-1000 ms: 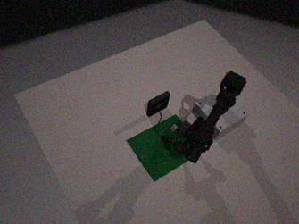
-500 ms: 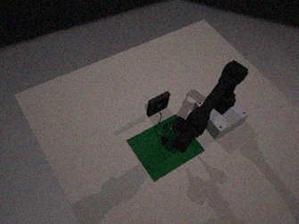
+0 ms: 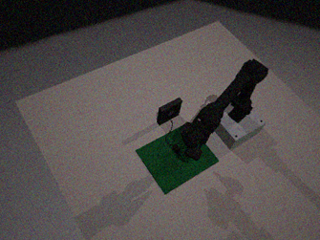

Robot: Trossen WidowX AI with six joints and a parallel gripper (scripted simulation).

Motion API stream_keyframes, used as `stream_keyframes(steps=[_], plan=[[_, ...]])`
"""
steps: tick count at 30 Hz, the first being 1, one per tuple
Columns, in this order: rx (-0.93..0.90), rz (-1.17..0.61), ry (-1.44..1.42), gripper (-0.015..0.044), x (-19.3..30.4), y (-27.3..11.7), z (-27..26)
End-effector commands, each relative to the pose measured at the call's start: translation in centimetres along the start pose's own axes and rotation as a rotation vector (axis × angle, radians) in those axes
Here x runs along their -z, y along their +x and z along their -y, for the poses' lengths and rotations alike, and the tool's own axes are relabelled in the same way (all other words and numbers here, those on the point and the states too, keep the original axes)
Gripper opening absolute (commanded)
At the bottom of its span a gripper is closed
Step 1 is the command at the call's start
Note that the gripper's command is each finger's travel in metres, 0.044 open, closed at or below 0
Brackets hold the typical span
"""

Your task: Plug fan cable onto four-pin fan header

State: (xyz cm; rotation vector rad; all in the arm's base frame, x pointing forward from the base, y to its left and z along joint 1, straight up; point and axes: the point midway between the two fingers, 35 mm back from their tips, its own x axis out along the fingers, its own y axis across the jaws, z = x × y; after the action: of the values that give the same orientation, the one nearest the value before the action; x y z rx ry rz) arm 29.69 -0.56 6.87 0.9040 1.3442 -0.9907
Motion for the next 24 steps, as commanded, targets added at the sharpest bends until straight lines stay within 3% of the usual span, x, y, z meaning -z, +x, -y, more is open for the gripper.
stream_keyframes(steps=[1, 16, 24], plan=[[0.003, 0.002, -0.056, 0.0440, -0.2, 0.0, 0.0], [-0.031, 0.008, -1.397, 0.0440, -4.6, -2.3, -0.2], [-0.042, 0.019, -1.768, 0.0440, -6.2, -3.0, 0.0]])
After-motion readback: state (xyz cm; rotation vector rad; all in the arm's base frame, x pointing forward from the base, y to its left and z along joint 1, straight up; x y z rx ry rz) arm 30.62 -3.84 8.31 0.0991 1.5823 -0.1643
